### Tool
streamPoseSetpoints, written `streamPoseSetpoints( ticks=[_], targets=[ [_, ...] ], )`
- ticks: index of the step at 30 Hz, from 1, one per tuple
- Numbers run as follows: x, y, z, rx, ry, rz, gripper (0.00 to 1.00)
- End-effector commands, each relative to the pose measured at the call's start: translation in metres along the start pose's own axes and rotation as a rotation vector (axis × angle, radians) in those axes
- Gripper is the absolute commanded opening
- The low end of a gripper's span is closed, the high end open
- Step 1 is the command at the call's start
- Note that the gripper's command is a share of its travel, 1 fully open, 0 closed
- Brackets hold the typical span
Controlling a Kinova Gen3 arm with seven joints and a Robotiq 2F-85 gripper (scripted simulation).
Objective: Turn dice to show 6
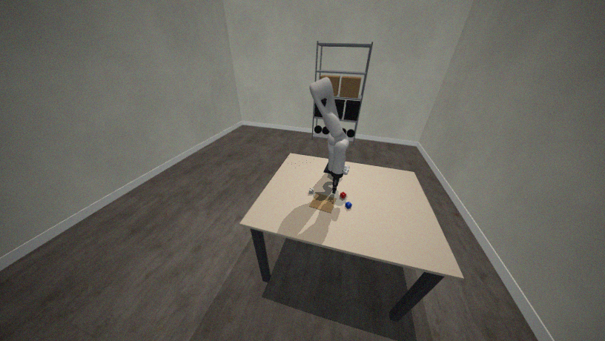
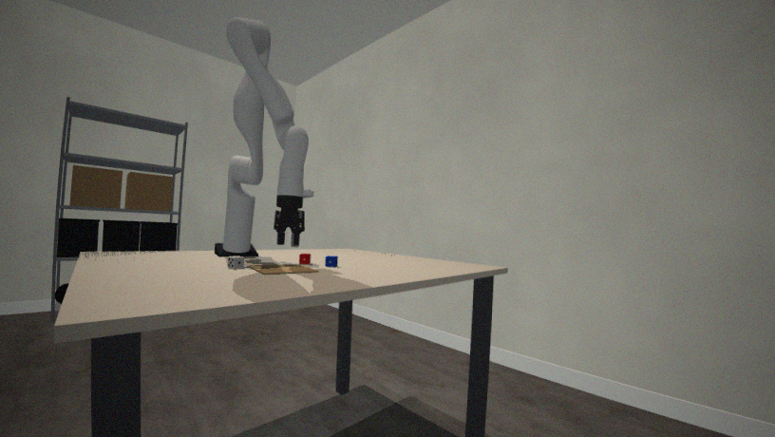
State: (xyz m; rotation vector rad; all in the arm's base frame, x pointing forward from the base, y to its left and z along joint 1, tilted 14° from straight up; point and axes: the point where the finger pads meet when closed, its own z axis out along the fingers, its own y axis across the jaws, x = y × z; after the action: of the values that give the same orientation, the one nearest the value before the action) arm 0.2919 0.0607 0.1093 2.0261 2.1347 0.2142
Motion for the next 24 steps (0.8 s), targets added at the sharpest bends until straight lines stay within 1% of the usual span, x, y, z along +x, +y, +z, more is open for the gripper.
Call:
streamPoseSetpoints(
  ticks=[1,13,24],
  targets=[
    [0.01,0.0,0.0,0.0,0.002,-0.013,1.0],
    [0.022,-0.002,0.0,0.0,0.002,-0.013,1.0],
    [0.025,-0.002,0.0,0.0,0.002,-0.013,1.0]
  ],
)
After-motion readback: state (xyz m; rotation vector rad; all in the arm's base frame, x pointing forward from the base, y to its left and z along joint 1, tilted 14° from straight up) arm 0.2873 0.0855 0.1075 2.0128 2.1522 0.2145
